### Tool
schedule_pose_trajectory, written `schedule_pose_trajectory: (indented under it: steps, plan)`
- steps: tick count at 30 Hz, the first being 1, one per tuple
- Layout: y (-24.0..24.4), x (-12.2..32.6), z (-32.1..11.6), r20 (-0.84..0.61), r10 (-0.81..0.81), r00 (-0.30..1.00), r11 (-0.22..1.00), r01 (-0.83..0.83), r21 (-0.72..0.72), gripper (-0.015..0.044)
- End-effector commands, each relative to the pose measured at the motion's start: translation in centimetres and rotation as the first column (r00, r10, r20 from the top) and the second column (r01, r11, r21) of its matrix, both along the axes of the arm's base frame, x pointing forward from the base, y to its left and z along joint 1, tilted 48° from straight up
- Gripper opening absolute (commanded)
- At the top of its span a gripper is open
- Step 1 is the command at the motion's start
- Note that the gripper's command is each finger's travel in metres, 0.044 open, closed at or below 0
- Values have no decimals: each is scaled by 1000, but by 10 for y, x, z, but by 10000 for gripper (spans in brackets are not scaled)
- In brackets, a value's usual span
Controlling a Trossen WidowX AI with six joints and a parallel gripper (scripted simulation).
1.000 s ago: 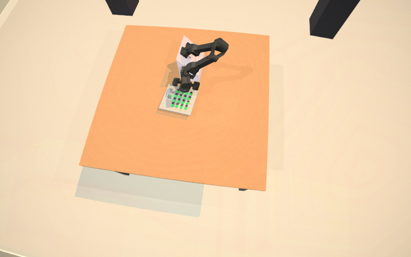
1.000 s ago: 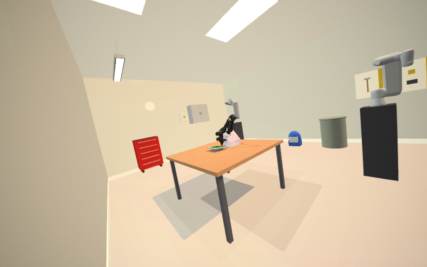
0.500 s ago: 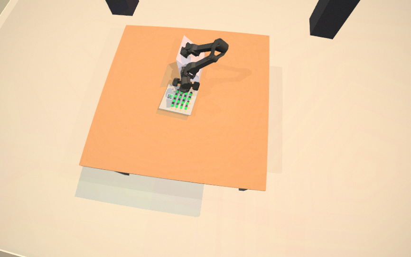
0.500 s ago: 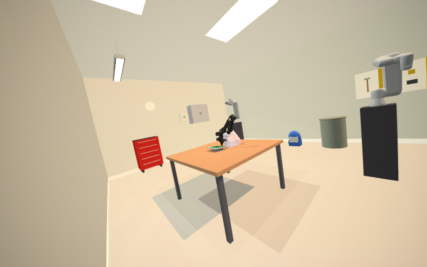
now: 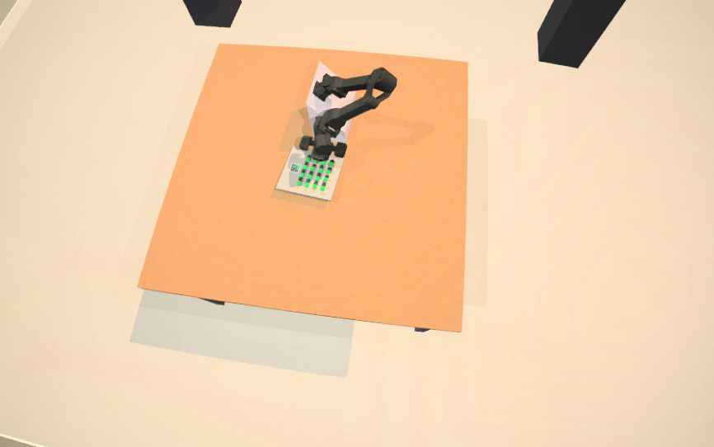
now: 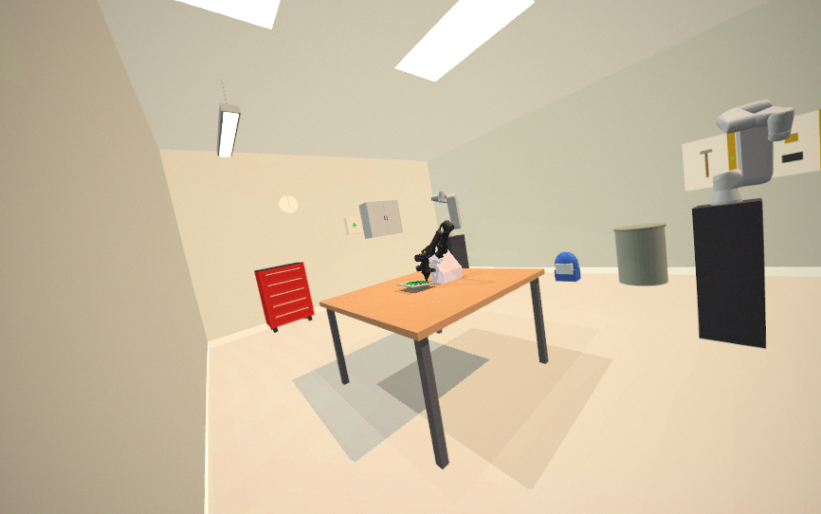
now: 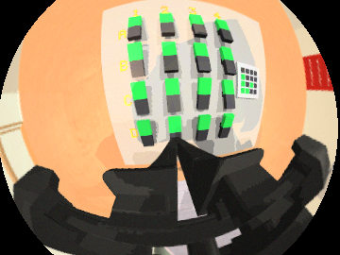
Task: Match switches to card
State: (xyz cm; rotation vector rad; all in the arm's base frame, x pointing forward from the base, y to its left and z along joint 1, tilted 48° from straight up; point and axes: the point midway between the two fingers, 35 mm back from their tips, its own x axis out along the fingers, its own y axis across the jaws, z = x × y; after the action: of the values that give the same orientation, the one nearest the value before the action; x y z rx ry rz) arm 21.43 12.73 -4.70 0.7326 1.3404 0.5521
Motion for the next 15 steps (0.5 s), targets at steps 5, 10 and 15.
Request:
schedule_pose_trajectory:
  steps: [5, 10, 15]
  plan:
    - [0, 1, -2, -1, -5, 1000, 1000, 5, -6, 0]
    - [1, 1, -2, -1, -5, 1000, 1000, 5, -6, 0]
    - [-10, 1, 5, -3, 3, 1000, 1000, -3, -9, 0]
